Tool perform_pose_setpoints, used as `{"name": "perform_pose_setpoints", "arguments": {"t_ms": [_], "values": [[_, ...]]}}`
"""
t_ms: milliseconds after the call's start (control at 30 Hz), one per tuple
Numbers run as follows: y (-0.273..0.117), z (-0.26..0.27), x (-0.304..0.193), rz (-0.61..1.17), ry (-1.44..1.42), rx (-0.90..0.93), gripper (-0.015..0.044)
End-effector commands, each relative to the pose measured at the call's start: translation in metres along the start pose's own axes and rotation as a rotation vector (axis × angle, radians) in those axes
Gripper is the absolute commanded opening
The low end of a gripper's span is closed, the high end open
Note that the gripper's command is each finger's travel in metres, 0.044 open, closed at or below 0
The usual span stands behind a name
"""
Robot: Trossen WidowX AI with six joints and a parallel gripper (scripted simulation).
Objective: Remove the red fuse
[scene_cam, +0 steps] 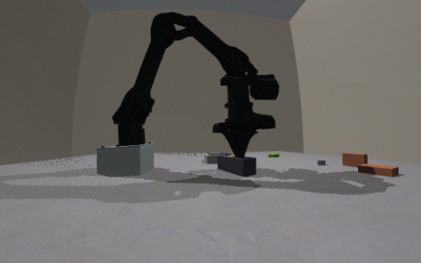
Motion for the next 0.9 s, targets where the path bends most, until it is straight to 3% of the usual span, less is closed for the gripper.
{"name": "perform_pose_setpoints", "arguments": {"t_ms": [0,867], "values": [[-0.002,0.000,0.000,0.000,0.000,0.000,0.0000],[-0.015,0.000,0.001,-0.001,0.002,0.002,0.0000]]}}
Point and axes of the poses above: the point midway between the two fingers, 35 mm back from their tips, its own y axis out along the fingers, its own z axis across the jaws, x = y × z, the point moved 3 cm from there along -y, back along the fingers, and after that the axes turned 1 degree about y, right-handed, at the moved point
